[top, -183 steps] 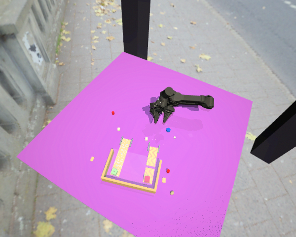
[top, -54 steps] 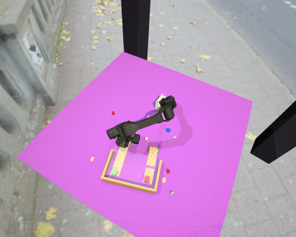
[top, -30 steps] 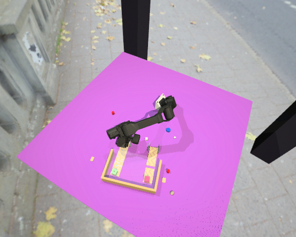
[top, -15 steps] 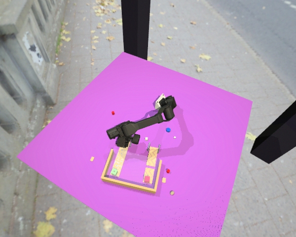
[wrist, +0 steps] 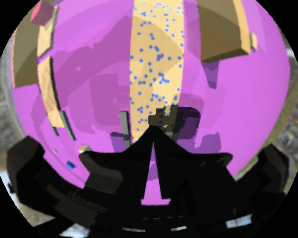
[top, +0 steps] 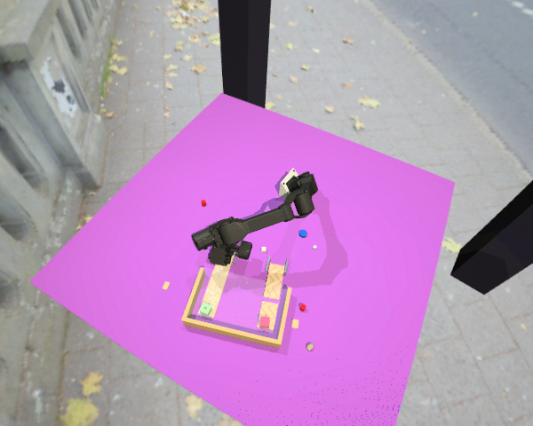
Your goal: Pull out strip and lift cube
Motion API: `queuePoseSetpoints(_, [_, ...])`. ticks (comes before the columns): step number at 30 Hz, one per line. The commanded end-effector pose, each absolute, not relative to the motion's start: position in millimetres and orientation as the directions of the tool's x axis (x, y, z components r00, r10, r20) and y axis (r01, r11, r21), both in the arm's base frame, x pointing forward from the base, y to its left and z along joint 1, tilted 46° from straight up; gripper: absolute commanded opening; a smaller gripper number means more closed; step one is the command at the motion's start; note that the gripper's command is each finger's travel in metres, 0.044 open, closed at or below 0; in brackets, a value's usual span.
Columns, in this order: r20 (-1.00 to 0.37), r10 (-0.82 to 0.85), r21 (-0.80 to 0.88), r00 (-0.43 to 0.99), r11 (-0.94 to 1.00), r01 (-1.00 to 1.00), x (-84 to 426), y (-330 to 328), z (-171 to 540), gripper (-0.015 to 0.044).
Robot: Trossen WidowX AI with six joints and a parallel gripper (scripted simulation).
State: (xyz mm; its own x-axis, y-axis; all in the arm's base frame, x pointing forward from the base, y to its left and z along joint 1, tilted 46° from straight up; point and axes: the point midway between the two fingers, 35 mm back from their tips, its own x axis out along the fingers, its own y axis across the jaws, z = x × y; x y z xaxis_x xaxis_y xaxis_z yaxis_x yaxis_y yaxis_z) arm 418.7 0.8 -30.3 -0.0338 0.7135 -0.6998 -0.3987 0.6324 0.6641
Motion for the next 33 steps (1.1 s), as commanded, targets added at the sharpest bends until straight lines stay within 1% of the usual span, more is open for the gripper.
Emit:
queuePoseSetpoints(1, [-0.697,0.717,0.667,-0.036,0.629,-0.399,420,4,-32,0.0000])
queuePoseSetpoints(18, [-0.697,0.717,0.667,-0.036,0.629,-0.399,421,5,-33,0.0000])
queuePoseSetpoints(33, [-0.697,0.716,0.667,-0.037,0.629,-0.398,401,-2,-41,0.0000])
